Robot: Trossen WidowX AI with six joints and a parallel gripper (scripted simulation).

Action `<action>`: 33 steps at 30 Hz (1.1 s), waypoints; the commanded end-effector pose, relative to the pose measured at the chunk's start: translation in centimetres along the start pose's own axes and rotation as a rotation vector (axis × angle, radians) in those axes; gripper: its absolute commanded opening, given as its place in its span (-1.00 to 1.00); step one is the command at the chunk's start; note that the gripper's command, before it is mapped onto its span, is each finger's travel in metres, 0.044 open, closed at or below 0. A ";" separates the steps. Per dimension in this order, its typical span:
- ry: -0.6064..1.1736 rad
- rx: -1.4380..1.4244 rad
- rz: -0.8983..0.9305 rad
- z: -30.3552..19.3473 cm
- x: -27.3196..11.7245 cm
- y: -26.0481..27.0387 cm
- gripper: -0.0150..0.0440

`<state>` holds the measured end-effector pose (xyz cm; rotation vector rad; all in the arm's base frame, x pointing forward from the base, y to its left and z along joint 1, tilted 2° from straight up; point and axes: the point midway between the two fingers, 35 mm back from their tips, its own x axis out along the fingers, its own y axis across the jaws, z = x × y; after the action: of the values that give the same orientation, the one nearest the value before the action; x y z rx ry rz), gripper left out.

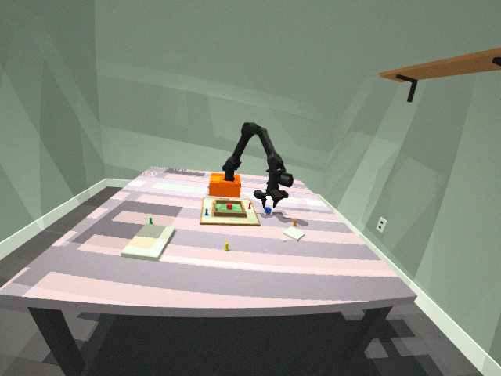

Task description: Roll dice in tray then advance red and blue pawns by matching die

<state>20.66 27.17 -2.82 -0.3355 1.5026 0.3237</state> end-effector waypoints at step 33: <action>0.007 0.003 -0.004 0.8 -7.7 0.0 -0.49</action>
<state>21.07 27.52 2.62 -0.3393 1.5119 0.3153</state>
